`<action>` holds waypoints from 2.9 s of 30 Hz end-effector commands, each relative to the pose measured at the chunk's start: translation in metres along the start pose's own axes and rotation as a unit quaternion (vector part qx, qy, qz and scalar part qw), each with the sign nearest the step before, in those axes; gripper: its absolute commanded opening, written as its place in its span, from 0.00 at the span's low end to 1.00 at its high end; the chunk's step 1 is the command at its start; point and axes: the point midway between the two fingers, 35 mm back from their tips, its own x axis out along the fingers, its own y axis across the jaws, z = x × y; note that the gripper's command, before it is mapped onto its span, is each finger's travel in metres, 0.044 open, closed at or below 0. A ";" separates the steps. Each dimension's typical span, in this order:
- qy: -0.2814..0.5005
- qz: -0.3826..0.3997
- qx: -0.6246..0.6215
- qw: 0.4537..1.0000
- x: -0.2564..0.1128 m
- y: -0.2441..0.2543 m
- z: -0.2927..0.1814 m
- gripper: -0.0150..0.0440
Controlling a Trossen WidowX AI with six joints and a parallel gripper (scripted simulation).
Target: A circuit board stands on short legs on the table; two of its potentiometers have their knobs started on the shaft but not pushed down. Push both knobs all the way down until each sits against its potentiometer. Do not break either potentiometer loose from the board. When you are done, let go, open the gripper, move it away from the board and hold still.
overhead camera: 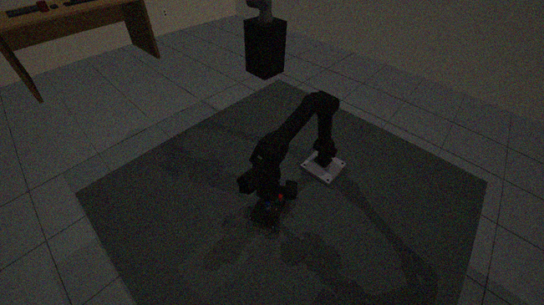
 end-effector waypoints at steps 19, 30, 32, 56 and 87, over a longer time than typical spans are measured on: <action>-0.001 -0.004 0.001 1.000 0.014 0.000 -0.001 0.25; -0.001 -0.004 0.001 1.000 0.019 0.000 -0.001 0.25; -0.001 -0.004 0.001 1.000 0.019 0.000 -0.001 0.25; -0.001 -0.004 0.001 1.000 0.027 0.000 -0.001 0.25; -0.001 -0.004 0.001 1.000 0.031 0.000 -0.001 0.25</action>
